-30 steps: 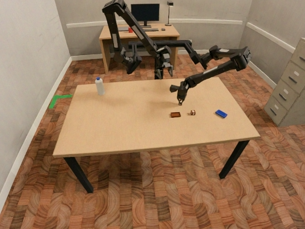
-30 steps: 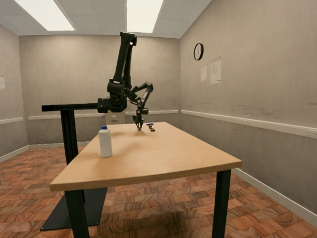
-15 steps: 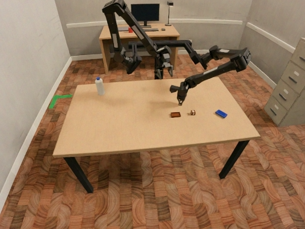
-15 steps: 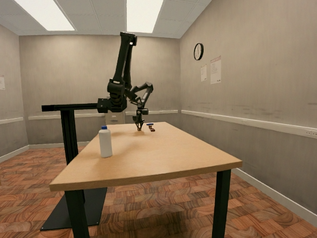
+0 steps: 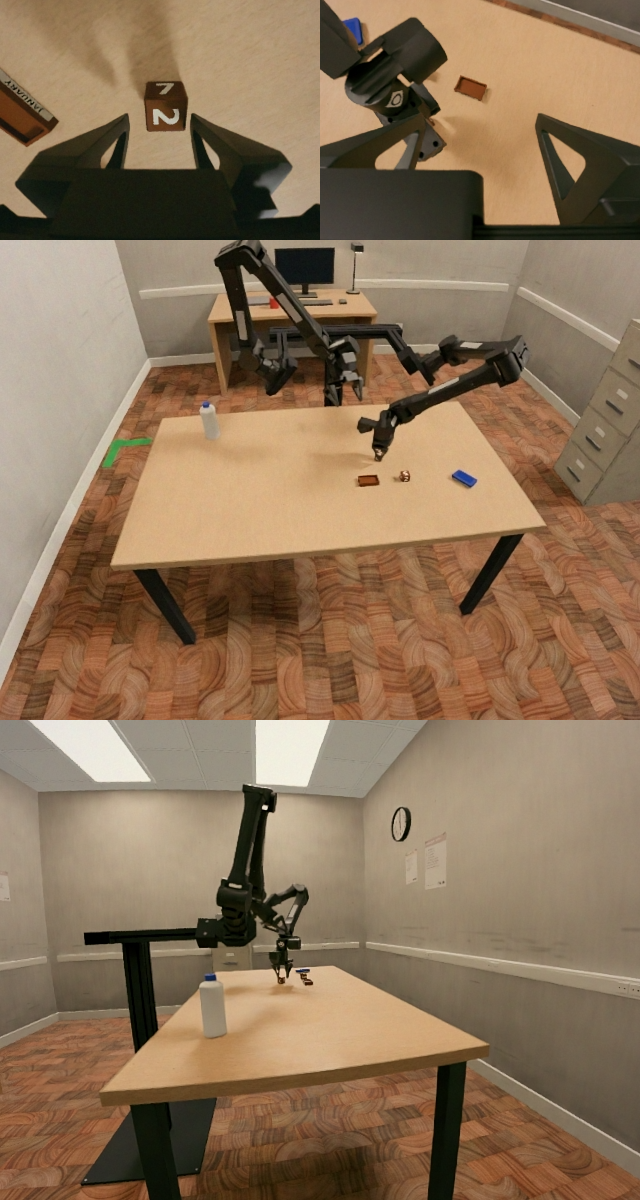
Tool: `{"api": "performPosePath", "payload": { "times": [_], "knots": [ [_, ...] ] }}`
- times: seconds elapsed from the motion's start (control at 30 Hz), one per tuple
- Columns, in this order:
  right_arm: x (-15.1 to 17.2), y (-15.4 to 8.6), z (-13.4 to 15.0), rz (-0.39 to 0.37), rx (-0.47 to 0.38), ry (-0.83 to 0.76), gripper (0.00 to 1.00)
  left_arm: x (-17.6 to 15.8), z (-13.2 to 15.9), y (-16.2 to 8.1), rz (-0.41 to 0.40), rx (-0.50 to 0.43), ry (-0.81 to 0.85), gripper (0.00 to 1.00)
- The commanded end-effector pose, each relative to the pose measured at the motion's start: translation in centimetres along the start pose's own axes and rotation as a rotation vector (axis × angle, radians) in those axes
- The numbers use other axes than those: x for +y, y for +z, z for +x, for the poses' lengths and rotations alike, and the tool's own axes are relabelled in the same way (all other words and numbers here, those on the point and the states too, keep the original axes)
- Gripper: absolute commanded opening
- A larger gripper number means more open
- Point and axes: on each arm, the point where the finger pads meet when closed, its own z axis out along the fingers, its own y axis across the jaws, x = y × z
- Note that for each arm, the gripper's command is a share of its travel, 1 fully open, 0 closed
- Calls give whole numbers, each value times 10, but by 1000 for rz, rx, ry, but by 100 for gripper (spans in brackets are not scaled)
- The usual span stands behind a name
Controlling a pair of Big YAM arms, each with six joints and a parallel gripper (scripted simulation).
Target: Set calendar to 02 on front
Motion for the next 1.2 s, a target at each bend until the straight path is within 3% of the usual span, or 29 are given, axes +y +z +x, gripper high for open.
{"api": "performPosePath", "payload": {
  "times": [0.0,0.17,0.3,0.5,0.57,0.73,0.93,1.07,1.17],
  "knots": [
    [7,-1,-12,-7,-14,35,100,1,0,-14,-11,4,1,55],
    [7,-1,-12,-7,-14,35,100,1,0,-20,-11,5,1,55],
    [7,-1,-12,-7,-14,35,100,1,0,-33,-12,5,-1,100],
    [7,-1,-12,-7,-14,35,100,4,-2,-64,-35,4,-28,100],
    [7,-1,-12,-7,-14,35,100,-6,-8,-50,-1,3,-8,100],
    [7,-1,-12,-7,-14,35,100,-8,-6,-46,12,-4,-19,100],
    [7,-1,-12,-7,-14,35,100,5,9,-51,26,-67,-243,100],
    [7,-1,-12,-7,-14,35,100,65,36,-59,-36,-169,-430,100],
    [7,-1,-12,-7,-14,35,100,126,33,-116,-181,-248,-454,100]
  ]
}}
